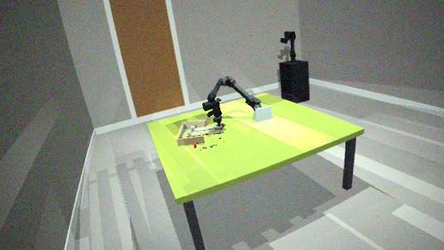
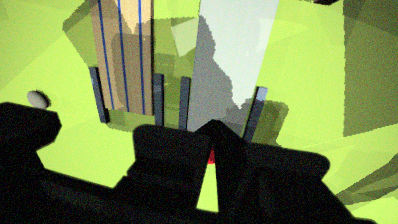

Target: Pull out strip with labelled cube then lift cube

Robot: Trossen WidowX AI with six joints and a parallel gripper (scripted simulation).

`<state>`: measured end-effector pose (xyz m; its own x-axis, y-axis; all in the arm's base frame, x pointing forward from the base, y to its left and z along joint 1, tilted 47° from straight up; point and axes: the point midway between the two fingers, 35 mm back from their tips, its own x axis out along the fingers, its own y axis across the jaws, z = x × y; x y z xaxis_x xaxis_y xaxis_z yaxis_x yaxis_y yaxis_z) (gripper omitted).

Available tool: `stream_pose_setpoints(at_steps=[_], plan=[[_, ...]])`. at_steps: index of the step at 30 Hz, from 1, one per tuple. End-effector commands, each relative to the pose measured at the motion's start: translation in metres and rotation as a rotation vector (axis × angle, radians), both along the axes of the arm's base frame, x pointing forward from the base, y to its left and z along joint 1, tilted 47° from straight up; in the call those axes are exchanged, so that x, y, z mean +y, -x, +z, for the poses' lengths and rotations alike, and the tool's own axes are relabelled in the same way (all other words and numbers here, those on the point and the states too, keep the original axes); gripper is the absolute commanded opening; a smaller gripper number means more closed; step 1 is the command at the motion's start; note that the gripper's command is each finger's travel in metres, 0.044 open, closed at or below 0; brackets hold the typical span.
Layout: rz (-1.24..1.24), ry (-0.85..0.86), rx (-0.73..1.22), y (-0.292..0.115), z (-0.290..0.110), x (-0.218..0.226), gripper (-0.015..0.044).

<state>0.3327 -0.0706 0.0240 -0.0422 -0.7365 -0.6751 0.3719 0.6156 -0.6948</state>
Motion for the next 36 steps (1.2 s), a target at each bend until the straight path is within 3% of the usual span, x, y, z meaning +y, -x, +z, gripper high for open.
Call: stream_pose_setpoints(at_steps=[1, 36], plan=[[-0.004, -0.005, -0.007, 0.006, -0.002, 0.001, 0.0], [-0.004, -0.006, -0.004, 0.056, -0.019, 0.011, 0.0]])
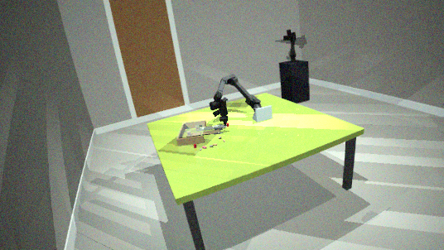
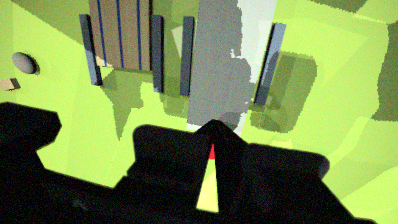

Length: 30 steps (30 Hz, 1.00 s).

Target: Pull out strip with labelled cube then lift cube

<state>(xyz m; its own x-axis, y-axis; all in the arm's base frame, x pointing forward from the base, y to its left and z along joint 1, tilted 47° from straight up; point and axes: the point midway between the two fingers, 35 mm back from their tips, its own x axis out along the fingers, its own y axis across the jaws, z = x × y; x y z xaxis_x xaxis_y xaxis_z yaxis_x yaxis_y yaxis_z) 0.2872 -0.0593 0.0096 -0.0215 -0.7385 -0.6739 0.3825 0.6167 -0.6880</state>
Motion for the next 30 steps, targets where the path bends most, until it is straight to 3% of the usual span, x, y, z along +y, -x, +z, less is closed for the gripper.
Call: stream_pose_setpoints(at_steps=[1, 30], plan=[[-0.011, -0.009, 0.018, 0.012, -0.005, 0.0, 0.0], [-0.011, -0.009, 0.02, 0.053, -0.016, 0.011, 0.0]])
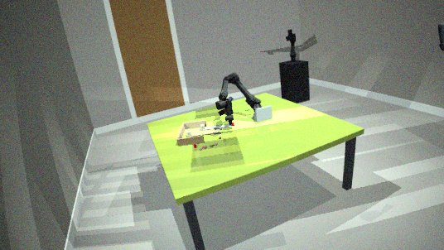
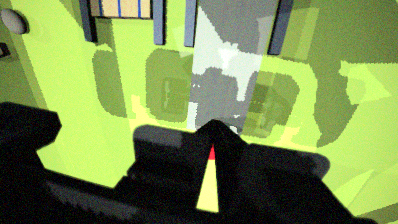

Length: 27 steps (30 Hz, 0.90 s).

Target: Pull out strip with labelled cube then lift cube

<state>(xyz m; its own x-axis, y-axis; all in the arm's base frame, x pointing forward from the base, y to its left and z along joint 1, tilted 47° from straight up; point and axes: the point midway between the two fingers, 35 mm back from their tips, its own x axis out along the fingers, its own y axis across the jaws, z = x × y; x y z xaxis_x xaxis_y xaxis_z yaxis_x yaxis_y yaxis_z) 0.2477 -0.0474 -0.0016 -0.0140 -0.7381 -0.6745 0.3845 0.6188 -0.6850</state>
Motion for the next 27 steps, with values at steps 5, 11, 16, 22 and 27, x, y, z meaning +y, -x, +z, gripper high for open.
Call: stream_pose_setpoints(at_steps=[5, 11, 16, 22, 27], plan=[[-0.015, -0.009, 0.027, 0.02, -0.007, 0.001, 0.0], [-0.015, -0.009, 0.027, 0.028, -0.009, 0.003, 0.0], [-0.015, -0.009, 0.028, 0.035, -0.011, 0.005, 0.0], [-0.015, -0.009, 0.028, 0.043, -0.013, 0.007, 0.0], [-0.015, -0.009, 0.028, 0.05, -0.015, 0.009, 0.0]])
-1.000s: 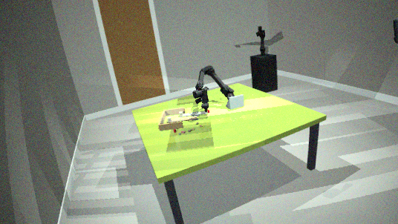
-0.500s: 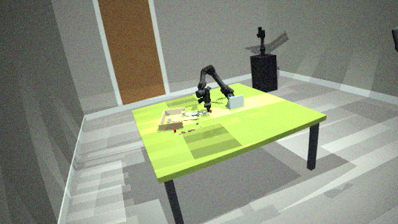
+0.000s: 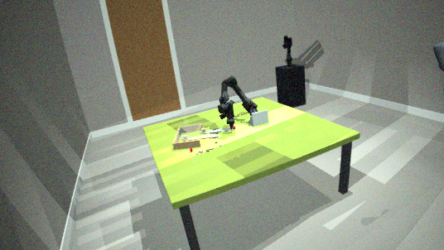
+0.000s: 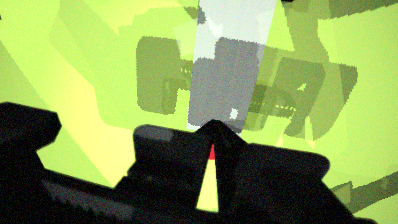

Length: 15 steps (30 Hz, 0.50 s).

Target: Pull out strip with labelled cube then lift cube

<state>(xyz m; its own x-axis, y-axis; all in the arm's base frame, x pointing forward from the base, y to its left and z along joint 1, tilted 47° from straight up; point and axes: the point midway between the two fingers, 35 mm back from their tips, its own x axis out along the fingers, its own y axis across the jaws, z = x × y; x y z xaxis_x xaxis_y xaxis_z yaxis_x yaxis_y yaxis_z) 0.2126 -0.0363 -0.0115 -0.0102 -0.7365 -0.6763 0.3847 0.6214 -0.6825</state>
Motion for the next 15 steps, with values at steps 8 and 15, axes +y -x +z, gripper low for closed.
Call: stream_pose_setpoints(at_steps=[8, 15], plan=[[-0.018, -0.007, 0.031, 0.025, -0.007, 0.001, 0.0], [-0.018, -0.007, 0.032, 0.034, -0.01, 0.004, 0.0]])
